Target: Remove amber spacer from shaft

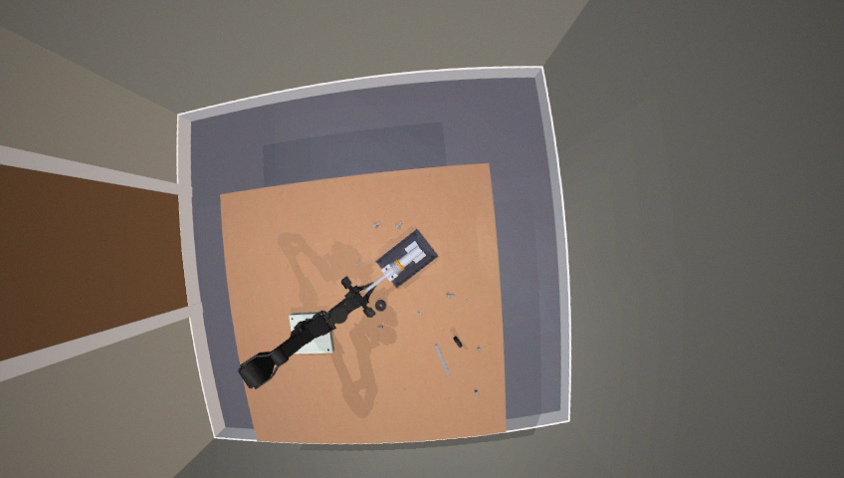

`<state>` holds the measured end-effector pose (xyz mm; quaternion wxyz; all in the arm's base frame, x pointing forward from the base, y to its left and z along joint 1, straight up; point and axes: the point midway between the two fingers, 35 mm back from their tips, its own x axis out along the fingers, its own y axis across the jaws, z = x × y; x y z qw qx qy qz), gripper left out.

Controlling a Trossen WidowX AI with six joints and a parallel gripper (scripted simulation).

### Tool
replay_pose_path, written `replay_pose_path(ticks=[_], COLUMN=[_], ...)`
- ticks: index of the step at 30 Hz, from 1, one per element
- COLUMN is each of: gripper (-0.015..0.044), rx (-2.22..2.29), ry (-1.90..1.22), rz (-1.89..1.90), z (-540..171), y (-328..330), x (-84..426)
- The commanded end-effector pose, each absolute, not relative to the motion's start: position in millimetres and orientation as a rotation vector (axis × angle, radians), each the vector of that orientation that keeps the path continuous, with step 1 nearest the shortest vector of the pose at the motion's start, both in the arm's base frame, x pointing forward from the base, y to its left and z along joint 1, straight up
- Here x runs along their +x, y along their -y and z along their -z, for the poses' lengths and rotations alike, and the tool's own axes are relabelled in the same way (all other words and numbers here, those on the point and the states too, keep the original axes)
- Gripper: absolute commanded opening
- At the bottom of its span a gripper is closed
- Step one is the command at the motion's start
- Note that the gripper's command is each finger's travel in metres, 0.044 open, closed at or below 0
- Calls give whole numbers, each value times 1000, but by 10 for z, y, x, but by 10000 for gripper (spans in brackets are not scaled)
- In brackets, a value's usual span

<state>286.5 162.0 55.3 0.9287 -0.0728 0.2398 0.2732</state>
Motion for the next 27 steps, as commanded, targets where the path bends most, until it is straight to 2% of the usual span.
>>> replay_pose_path(ticks=[1, 27], gripper=[0, 0], rx=[-152, -152], ry=[-489, -490], rz=[-565, -565], z=[-555, -554], y=[-1622, -1605], x=[2856, 2831])
